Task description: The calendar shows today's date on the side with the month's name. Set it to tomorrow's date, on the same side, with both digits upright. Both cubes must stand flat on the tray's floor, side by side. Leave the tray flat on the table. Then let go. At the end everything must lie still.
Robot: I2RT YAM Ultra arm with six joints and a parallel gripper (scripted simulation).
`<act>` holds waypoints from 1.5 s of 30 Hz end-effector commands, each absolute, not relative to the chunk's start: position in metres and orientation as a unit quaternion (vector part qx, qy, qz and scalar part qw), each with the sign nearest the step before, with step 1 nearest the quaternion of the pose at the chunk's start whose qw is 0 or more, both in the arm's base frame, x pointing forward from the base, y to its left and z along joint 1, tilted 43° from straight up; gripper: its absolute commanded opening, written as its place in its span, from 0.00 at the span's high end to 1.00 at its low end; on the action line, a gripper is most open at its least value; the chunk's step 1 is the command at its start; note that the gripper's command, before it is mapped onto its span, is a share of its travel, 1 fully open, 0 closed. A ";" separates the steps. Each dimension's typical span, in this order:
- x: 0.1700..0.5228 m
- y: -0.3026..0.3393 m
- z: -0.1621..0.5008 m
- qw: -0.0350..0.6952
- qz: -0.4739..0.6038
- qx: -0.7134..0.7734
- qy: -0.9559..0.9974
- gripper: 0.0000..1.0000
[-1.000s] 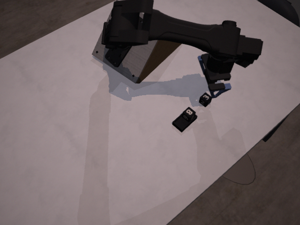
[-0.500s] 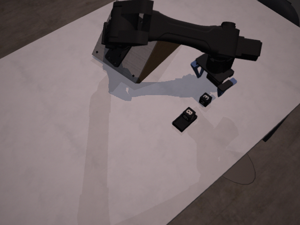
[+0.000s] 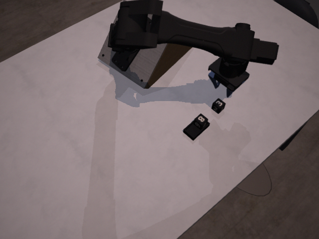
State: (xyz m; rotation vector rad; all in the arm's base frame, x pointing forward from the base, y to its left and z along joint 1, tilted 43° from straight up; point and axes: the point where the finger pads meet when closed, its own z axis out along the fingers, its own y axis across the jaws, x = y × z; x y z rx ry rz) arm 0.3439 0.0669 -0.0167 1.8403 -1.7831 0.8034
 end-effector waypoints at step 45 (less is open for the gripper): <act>0.346 0.063 -0.021 0.221 0.293 0.671 -0.644 0.53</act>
